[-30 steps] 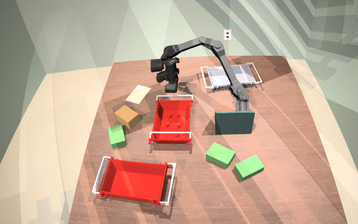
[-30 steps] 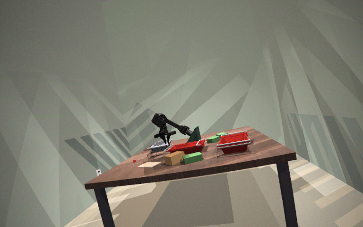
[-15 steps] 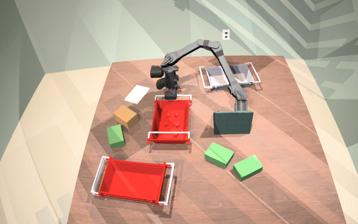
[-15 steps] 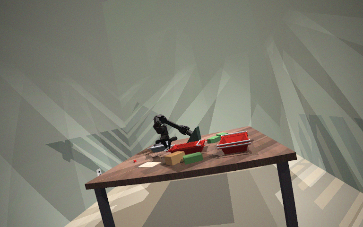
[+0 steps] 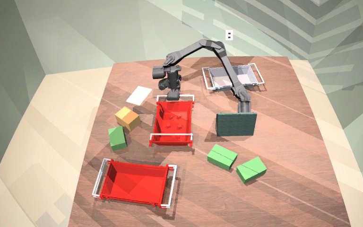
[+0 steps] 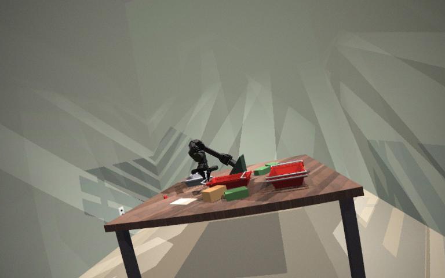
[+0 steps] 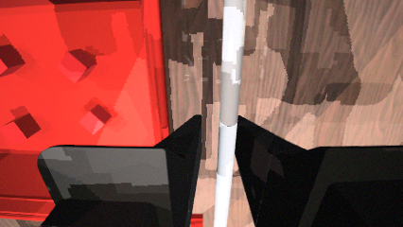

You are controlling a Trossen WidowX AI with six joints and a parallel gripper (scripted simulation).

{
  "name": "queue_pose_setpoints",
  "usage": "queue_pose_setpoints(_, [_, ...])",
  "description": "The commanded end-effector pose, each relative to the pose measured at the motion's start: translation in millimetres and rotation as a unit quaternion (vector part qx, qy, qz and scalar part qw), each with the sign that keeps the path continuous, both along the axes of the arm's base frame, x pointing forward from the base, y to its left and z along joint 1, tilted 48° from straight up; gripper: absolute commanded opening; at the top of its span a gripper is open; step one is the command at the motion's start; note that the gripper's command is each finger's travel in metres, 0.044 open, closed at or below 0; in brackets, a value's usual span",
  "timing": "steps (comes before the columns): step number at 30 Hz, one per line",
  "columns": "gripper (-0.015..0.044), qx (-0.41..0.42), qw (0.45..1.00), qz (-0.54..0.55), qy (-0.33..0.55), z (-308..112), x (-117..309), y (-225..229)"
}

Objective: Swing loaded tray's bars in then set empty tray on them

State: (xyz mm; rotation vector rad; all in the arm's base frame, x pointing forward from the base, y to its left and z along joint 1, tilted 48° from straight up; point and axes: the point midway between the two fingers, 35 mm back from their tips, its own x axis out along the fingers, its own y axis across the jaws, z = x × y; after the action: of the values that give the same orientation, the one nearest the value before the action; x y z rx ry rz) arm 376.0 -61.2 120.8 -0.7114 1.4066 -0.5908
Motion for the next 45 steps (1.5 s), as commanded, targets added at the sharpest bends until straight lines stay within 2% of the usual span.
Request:
queue_pose_setpoints(1, [0.0084,0.005,1.0,0.004,-0.001,-2,0,18])
queue_pose_setpoints(13, [0.0084,0.006,1.0,0.004,-0.001,-23,-2,40])
queue_pose_setpoints(21, [0.0084,0.006,1.0,0.004,-0.001,-53,-1,41])
queue_pose_setpoints(33, [0.0084,0.006,1.0,0.004,-0.001,-19,-3,70])
queue_pose_setpoints(45, [0.0084,0.008,1.0,0.005,0.002,-26,-4,66])
